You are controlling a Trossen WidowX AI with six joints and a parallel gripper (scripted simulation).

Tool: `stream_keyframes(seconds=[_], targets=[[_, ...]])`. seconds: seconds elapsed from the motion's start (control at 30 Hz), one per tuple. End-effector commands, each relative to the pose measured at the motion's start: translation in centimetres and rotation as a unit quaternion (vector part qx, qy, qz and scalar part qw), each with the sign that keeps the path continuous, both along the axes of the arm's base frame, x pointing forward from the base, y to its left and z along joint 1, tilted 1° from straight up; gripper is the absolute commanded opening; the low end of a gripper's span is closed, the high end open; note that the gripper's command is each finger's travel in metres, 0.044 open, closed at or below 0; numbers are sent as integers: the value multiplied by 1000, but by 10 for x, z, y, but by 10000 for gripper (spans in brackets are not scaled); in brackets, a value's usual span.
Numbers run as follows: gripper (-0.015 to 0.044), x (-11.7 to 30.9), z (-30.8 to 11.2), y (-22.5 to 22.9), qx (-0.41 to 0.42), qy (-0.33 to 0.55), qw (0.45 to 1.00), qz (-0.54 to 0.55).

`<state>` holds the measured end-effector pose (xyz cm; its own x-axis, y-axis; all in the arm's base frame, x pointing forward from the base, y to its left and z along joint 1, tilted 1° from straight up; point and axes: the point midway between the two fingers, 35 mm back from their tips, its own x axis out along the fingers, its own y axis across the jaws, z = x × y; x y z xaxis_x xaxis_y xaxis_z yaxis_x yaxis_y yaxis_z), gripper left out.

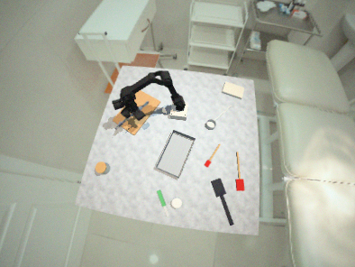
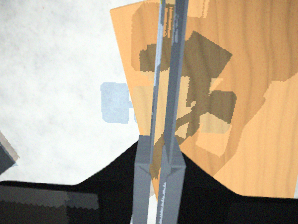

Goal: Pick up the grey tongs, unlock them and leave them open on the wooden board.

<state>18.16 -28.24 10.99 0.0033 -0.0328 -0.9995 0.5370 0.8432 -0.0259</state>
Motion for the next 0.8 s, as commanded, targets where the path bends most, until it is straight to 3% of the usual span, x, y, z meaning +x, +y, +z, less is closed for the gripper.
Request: stream_keyframes(seconds=[0.0, 0.4, 0.77], targets=[[-150, -18, 3, -10, -6, -1, 999, 32], [-150, -78, 4, -34, -8, 6, 992, 128], [-150, -79, 2, -34, -7, -7, 992, 129]])
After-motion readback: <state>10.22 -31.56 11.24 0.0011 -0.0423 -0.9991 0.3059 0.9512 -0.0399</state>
